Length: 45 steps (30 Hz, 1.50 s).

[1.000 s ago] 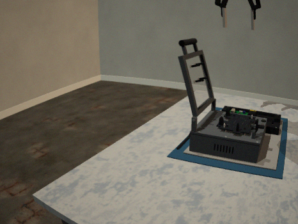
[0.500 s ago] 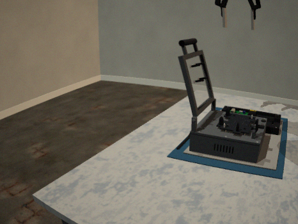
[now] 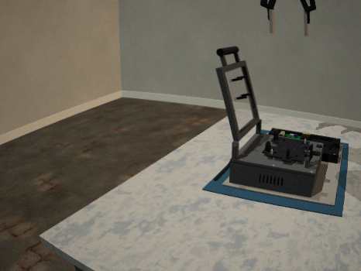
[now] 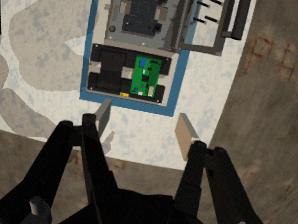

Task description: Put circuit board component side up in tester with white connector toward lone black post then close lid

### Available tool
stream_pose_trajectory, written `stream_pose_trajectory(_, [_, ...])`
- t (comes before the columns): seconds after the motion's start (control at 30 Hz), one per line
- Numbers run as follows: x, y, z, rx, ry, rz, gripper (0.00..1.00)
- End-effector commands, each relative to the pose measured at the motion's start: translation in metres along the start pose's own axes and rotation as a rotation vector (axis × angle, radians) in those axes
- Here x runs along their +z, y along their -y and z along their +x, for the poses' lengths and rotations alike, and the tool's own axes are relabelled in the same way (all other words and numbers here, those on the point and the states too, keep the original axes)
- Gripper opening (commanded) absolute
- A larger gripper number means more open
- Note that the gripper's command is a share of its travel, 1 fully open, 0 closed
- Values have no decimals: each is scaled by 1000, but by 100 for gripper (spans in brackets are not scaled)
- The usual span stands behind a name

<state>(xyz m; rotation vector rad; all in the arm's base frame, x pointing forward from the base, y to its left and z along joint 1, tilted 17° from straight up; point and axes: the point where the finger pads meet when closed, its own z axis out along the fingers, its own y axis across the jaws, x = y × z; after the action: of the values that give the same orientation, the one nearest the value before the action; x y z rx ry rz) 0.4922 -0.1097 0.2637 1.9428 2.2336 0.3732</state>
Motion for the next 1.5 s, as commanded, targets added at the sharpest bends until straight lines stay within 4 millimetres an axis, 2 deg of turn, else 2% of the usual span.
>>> stream_pose_trajectory(0.0, [0, -2, -1, -1, 1, -4, 58])
stream_pose_trajectory(0.37, [1, -2, -1, -1, 1, -4, 58])
stream_pose_trajectory(0.7, [10, -2, -1, -1, 1, -4, 58])
stream_pose_trajectory(0.93, [29, -2, -1, -1, 1, -4, 58])
stream_pose_trajectory(1.2, [60, -2, -1, -1, 1, -4, 58])
stream_pose_trajectory(1.27, [60, -2, -1, -1, 1, -4, 58])
stream_pose_trajectory(1.47, [88, -2, -1, -1, 1, -4, 58])
